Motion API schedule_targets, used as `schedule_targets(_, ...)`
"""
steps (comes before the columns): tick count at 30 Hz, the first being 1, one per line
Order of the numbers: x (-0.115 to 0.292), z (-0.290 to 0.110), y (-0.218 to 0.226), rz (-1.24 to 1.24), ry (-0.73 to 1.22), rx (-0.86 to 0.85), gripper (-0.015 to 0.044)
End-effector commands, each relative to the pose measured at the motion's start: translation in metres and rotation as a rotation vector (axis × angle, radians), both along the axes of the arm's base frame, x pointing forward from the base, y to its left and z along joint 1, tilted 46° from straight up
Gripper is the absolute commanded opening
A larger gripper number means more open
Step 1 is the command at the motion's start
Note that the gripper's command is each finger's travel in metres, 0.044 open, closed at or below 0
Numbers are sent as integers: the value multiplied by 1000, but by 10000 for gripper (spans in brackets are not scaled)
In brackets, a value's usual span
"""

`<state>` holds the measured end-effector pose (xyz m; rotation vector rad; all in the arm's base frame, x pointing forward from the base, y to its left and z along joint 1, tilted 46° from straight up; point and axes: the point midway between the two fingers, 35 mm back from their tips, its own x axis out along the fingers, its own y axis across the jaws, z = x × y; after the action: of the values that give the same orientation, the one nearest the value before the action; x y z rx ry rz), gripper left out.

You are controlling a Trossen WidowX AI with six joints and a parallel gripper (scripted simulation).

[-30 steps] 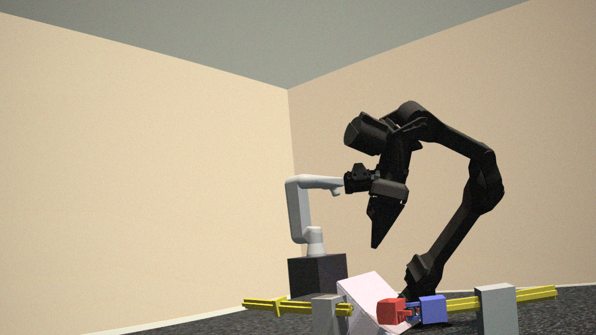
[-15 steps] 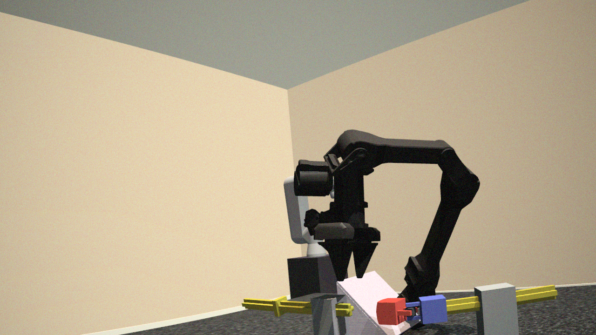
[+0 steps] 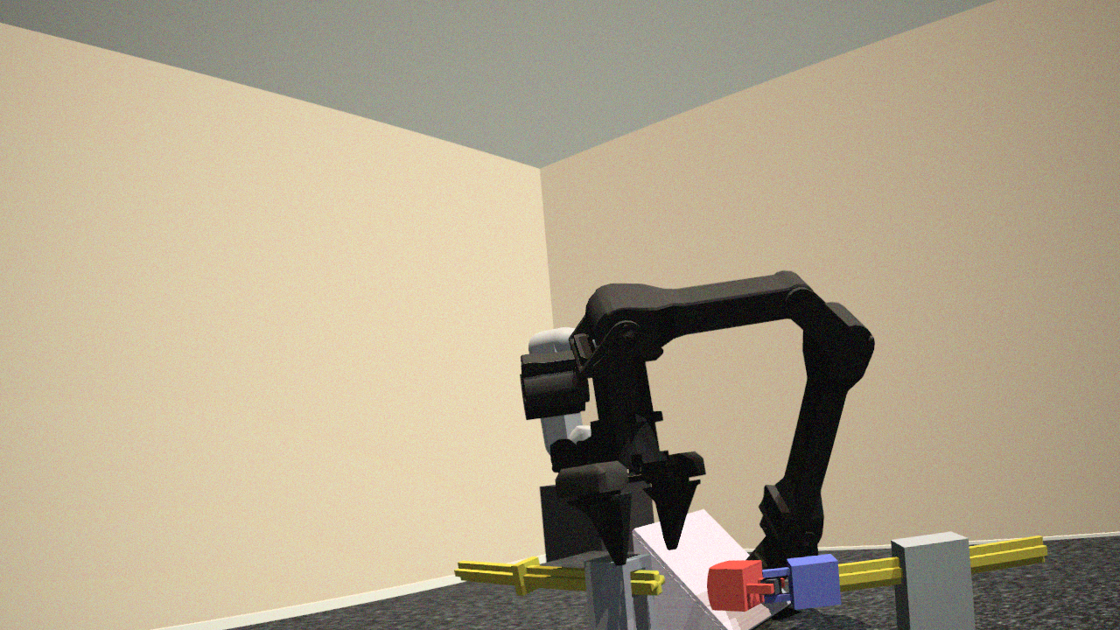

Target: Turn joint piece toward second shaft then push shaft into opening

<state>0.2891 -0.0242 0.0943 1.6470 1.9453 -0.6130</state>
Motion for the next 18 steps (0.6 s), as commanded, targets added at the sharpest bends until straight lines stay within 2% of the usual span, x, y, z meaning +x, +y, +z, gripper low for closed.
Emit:
schedule_targets(1, 2, -4, -4, 7, -9, 5, 440)
schedule_targets(18, 32, -76, -115, 351, -433, -13, 440)
